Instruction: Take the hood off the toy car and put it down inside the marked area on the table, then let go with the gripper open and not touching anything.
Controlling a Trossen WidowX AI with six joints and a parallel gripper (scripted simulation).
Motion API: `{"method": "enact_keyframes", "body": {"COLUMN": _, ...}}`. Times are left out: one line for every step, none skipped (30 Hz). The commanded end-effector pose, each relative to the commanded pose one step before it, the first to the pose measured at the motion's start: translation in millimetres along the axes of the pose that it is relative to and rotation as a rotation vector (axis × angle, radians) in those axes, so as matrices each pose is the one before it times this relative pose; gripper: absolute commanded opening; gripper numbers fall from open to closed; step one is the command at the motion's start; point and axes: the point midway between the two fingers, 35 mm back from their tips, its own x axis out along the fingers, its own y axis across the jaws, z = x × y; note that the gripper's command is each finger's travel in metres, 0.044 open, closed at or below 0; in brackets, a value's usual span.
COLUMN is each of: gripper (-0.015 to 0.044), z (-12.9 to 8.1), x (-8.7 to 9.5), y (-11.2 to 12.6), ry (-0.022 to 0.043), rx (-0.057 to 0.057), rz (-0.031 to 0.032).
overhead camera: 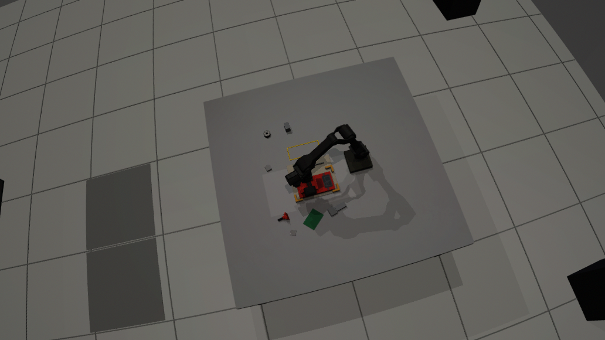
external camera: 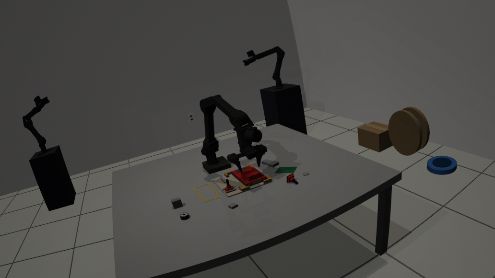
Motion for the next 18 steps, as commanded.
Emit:
{"method": "enact_keyframes", "body": {"gripper": 0.0440, "z": -1.71, "x": 6.28, "y": -0.86, "ry": 0.00844, "rx": -0.0022, "rz": -0.00660}}
{"method": "enact_keyframes", "body": {"gripper": 0.0440, "z": -0.04, "x": 0.67, "y": 0.03, "ry": 0.00001, "rx": 0.0000, "rz": 0.00000}}
{"method": "enact_keyframes", "body": {"gripper": 0.0440, "z": -0.05, "x": 0.67, "y": 0.03, "ry": 0.00001, "rx": 0.0000, "rz": 0.00000}}
{"method": "enact_keyframes", "body": {"gripper": 0.0440, "z": -0.05, "x": 0.67, "y": 0.03, "ry": 0.00001, "rx": 0.0000, "rz": 0.00000}}
{"method": "enact_keyframes", "body": {"gripper": 0.0440, "z": -0.05, "x": 0.67, "y": 0.03, "ry": 0.00001, "rx": 0.0000, "rz": 0.00000}}
{"method": "enact_keyframes", "body": {"gripper": 0.0440, "z": -0.04, "x": 0.55, "y": 0.02, "ry": 0.00001, "rx": 0.0000, "rz": 0.00000}}
{"method": "enact_keyframes", "body": {"gripper": 0.0440, "z": -0.03, "x": 0.33, "y": 0.01, "ry": 0.00000, "rx": 0.0000, "rz": 0.00000}}
{"method": "enact_keyframes", "body": {"gripper": 0.0440, "z": -0.01, "x": 0.11, "y": 0.00, "ry": 0.00000, "rx": 0.0000, "rz": 0.00000}}
{"method": "enact_keyframes", "body": {"gripper": 0.0440, "z": 0.00, "x": 0.00, "y": 0.00, "ry": 0.00000, "rx": 0.0000, "rz": 0.00000}}
{"method": "enact_keyframes", "body": {"gripper": 0.0440, "z": 0.00, "x": 0.00, "y": 0.00, "ry": 0.00000, "rx": 0.0000, "rz": 0.00000}}
{"method": "enact_keyframes", "body": {"gripper": 0.0440, "z": 0.00, "x": 0.00, "y": 0.00, "ry": 0.00000, "rx": 0.0000, "rz": 0.00000}}
{"method": "enact_keyframes", "body": {"gripper": 0.0440, "z": 0.00, "x": 0.08, "y": 0.00, "ry": 0.00000, "rx": 0.0000, "rz": 0.00000}}
{"method": "enact_keyframes", "body": {"gripper": 0.0440, "z": 0.00, "x": 0.16, "y": 0.00, "ry": 0.00000, "rx": 0.0000, "rz": 0.00000}}
{"method": "enact_keyframes", "body": {"gripper": 0.0440, "z": 0.01, "x": 0.24, "y": 0.00, "ry": 0.00000, "rx": 0.0000, "rz": 0.00000}}
{"method": "enact_keyframes", "body": {"gripper": 0.0440, "z": 0.01, "x": 0.33, "y": 0.00, "ry": 0.00000, "rx": 0.0000, "rz": 0.00000}}
{"method": "enact_keyframes", "body": {"gripper": 0.0440, "z": 0.01, "x": 0.40, "y": 0.00, "ry": 0.00000, "rx": 0.0000, "rz": 0.00000}}
{"method": "enact_keyframes", "body": {"gripper": 0.0440, "z": 0.01, "x": 0.46, "y": 0.00, "ry": 0.00000, "rx": 0.0000, "rz": 0.00000}}
{"method": "enact_keyframes", "body": {"gripper": 0.0440, "z": 0.01, "x": 0.49, "y": 0.00, "ry": 0.00000, "rx": 0.0000, "rz": 0.00000}}
